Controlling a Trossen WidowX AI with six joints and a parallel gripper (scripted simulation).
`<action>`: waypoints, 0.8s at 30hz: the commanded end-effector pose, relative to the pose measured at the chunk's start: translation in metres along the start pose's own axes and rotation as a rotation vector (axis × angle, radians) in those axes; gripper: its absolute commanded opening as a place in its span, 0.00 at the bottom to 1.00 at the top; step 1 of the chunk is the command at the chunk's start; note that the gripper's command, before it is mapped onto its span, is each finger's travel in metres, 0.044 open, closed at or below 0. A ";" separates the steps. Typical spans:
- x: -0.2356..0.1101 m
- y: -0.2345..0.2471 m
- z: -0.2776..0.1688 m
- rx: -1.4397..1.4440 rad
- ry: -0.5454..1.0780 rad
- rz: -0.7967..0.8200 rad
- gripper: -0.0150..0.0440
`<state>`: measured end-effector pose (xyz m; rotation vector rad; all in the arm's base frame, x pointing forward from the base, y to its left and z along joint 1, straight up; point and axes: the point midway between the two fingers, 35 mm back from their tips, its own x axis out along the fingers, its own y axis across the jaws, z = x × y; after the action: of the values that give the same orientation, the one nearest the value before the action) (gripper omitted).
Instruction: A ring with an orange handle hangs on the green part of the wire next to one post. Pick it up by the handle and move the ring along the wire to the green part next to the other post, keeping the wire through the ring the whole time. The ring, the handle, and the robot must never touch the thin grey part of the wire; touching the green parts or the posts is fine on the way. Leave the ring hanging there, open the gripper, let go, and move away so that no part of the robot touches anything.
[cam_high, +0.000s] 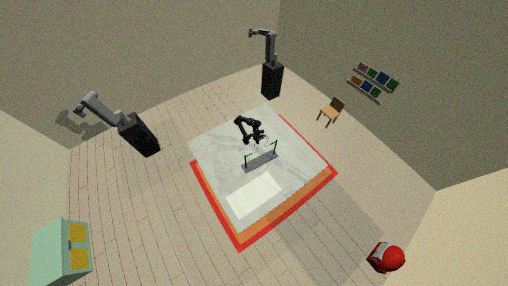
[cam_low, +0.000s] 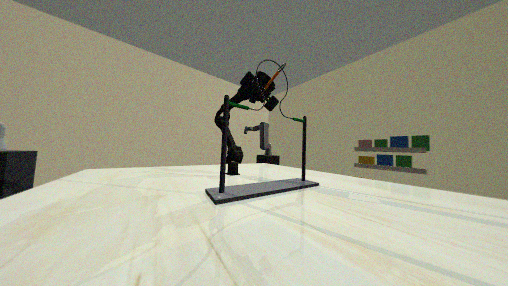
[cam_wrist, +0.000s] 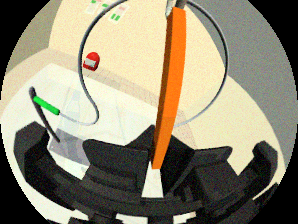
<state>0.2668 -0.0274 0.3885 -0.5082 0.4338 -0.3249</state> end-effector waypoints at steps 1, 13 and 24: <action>-0.001 -0.003 -0.001 -0.052 -0.011 -0.030 0.00; -0.001 -0.008 0.000 -0.186 -0.029 -0.098 0.00; -0.001 -0.013 0.001 -0.309 -0.045 -0.160 0.00</action>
<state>0.2667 -0.0351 0.3947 -0.8086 0.4101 -0.3867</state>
